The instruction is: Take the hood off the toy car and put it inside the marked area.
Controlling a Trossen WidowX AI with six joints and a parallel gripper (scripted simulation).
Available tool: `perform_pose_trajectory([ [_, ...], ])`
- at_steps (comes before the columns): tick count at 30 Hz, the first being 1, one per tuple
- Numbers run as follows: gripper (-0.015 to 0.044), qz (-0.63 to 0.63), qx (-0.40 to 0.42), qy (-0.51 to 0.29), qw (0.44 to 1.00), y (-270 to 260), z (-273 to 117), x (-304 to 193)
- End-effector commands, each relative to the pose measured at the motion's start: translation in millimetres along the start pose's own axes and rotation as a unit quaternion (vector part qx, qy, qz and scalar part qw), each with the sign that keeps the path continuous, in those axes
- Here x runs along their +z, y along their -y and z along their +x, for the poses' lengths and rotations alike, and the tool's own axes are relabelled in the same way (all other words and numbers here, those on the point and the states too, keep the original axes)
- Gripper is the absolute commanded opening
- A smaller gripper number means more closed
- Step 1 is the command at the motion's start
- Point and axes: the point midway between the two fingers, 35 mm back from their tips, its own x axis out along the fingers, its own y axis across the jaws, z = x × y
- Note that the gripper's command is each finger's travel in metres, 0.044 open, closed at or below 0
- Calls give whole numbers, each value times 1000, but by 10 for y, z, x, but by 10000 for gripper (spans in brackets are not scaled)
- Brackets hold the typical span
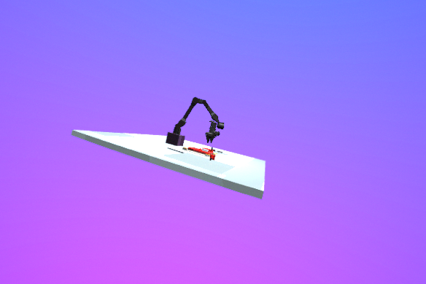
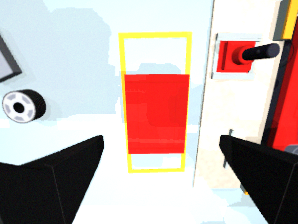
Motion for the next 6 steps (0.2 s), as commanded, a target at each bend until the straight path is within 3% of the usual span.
perform_pose_trajectory([
  [1,440,-2,1,0,1000,-1,-12,0],
  [6,440,-2,1,0,1000,-1,-12,0],
])
